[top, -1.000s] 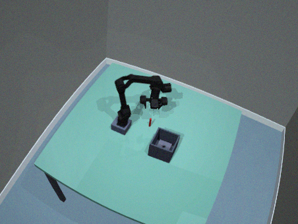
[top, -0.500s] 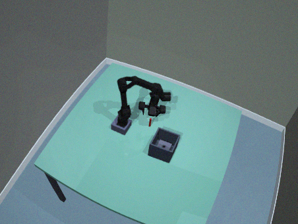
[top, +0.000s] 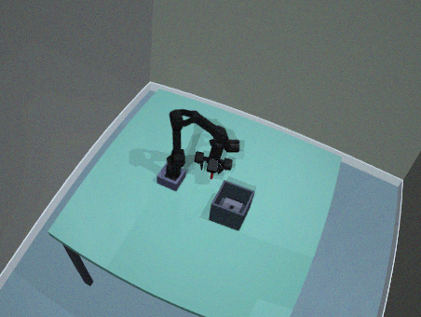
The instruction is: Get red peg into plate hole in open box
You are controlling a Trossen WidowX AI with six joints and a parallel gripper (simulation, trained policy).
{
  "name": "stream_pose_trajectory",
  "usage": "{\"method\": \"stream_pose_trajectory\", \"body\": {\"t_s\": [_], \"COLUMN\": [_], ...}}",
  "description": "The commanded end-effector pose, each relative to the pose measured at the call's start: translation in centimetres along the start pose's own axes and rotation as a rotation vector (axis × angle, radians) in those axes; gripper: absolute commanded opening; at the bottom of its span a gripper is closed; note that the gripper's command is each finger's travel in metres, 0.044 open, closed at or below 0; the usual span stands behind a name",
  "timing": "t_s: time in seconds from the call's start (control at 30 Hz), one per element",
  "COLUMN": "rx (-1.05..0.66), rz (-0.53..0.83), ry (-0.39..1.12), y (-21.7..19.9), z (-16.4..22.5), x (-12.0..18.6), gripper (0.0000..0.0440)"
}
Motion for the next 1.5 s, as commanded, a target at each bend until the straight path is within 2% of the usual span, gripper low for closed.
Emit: {"method": "stream_pose_trajectory", "body": {"t_s": [0.0, 0.43, 0.87, 1.47], "rx": [-0.021, 0.006, -0.011, -0.002], "rz": [-0.01, -0.038, -0.14, -0.334], "ry": [-0.005, 0.019, 0.118, 0.164], "y": [0.3, 1.8, 2.9, 4.0], "z": [-0.1, 0.4, 0.8, -1.2], "x": [-1.0, -1.9, 1.5, 9.1], "gripper": [0.0337, 0.0004, 0.0, 0.0]}}
Point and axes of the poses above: the point midway between the two fingers, 35 mm back from their tips, its own x axis back along the fingers, its own y axis across the jaws, z = x × y, the point moved 10 cm from there along x, back along the fingers, and after that the axes turned 11 degrees about -x, right-handed, at the moved point
